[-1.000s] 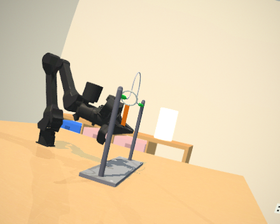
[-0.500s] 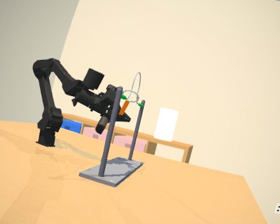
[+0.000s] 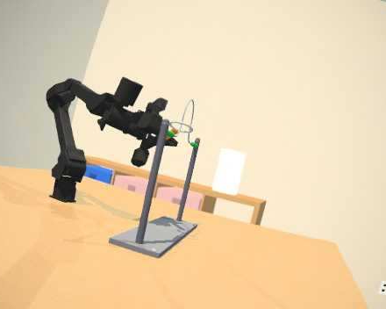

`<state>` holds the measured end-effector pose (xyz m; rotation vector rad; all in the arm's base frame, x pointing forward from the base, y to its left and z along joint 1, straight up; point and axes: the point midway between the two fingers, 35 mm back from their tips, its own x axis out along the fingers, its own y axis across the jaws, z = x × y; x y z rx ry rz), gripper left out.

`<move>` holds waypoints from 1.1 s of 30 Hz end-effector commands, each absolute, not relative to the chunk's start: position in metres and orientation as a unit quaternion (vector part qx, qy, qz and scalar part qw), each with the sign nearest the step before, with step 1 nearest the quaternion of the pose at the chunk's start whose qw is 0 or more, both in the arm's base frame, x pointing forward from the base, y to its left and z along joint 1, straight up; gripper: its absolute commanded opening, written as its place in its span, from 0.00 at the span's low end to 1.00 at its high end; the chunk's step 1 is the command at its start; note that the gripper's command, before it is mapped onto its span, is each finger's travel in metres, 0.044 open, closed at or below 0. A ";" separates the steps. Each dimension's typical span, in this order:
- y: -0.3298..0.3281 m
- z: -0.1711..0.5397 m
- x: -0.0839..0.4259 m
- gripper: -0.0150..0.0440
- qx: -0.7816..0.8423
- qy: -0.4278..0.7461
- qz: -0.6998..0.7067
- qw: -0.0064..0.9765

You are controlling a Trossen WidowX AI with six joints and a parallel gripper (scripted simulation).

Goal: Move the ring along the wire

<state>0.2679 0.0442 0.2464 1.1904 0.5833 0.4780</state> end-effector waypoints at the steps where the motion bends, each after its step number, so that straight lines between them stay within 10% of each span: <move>1: 0.047 0.260 0.266 0.00 0.570 0.266 0.230 0.742; 33: 0.049 0.287 0.265 0.00 0.562 0.271 0.221 0.750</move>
